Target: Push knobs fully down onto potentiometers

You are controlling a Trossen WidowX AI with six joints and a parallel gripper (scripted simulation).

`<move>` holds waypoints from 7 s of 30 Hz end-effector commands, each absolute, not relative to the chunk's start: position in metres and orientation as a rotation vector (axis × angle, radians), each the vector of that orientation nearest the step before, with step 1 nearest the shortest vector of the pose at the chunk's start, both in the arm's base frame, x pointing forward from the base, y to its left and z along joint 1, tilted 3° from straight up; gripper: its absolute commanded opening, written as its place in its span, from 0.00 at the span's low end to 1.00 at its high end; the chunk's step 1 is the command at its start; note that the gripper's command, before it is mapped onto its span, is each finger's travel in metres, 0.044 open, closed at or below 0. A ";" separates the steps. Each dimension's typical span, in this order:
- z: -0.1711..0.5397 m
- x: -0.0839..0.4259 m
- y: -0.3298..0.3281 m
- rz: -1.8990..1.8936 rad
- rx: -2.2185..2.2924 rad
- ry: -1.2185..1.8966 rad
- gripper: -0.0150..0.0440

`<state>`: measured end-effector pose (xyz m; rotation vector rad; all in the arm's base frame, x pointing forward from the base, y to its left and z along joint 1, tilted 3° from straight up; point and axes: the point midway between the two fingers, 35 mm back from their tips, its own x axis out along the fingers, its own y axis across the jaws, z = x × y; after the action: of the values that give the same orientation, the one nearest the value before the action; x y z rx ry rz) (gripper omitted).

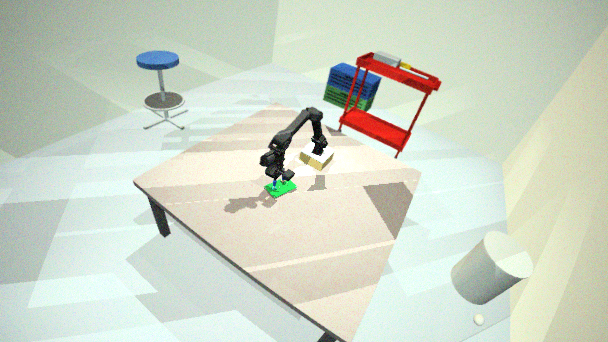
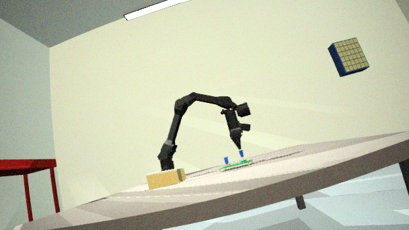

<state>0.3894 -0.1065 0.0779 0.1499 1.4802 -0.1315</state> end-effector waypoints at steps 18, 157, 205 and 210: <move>0.072 0.391 -0.106 -0.133 0.153 1.477 0.25; 0.050 0.392 -0.106 -0.133 0.153 1.478 0.25; 0.060 0.392 -0.106 -0.133 0.153 1.477 0.25; 0.068 0.391 -0.106 -0.133 0.153 1.477 0.25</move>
<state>0.3902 -0.1061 0.0609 0.1513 1.4854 -0.1312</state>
